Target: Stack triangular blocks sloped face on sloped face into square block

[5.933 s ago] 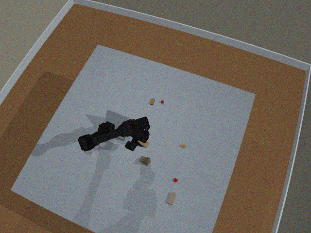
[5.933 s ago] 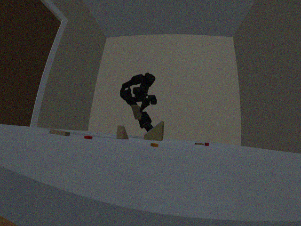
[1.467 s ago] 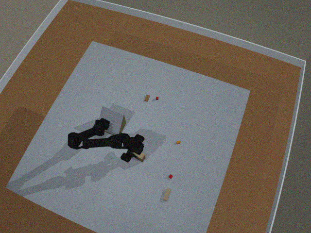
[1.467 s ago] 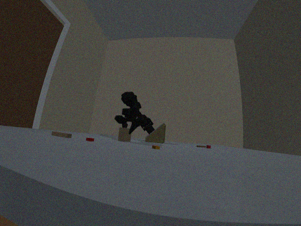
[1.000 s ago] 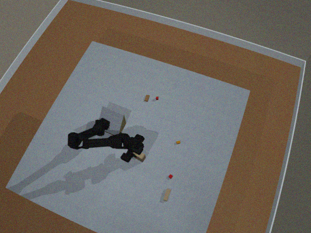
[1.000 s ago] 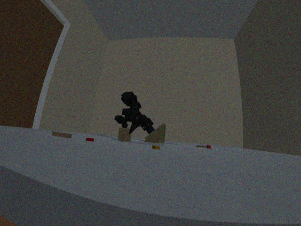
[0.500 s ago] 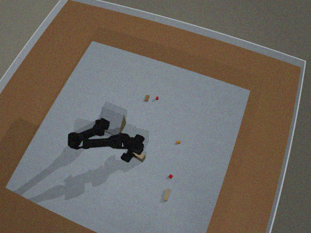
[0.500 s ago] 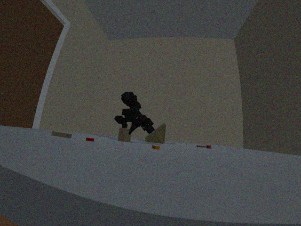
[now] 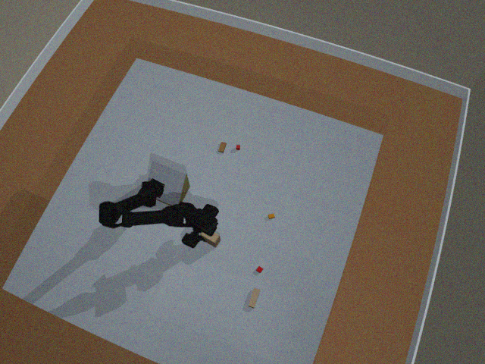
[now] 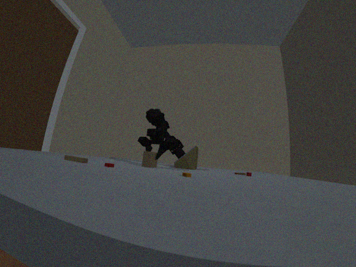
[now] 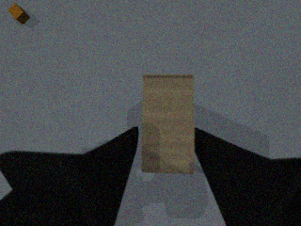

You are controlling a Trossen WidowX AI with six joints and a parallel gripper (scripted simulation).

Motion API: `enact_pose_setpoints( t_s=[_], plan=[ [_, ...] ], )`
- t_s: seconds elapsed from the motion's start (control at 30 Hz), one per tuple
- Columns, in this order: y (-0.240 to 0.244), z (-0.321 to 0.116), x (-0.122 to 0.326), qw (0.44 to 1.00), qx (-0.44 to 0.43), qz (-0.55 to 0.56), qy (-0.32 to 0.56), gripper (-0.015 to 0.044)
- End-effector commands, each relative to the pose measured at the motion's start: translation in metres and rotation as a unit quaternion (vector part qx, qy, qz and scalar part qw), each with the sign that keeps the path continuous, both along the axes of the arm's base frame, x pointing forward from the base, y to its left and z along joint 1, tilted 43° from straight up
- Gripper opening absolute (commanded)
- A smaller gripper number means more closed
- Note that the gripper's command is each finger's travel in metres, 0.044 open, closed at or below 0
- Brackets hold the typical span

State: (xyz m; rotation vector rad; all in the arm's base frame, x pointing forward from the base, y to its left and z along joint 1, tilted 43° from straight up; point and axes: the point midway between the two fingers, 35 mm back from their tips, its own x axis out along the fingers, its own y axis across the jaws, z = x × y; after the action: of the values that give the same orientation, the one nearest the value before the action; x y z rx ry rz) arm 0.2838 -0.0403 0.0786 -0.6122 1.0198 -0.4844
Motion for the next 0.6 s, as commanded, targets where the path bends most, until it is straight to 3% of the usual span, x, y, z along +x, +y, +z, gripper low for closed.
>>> enact_pose_setpoints(
  t_s=[0.0, 0.13, 0.4, 0.57],
  plan=[
    [0.0, 0.0, 0.0, 1.0, 0.0, 0.0, 0.0, 0.0341],
    [0.0, 0.0, 0.0, 1.0, 0.0, 0.0, 0.0, 0.044],
    [0.002, 0.001, -0.001, 1.0, 0.0, 0.0, 0.0, 0.044],
    [0.041, 0.029, -0.019, 1.0, 0.01, -0.002, 0.007, 0.044]
  ],
)
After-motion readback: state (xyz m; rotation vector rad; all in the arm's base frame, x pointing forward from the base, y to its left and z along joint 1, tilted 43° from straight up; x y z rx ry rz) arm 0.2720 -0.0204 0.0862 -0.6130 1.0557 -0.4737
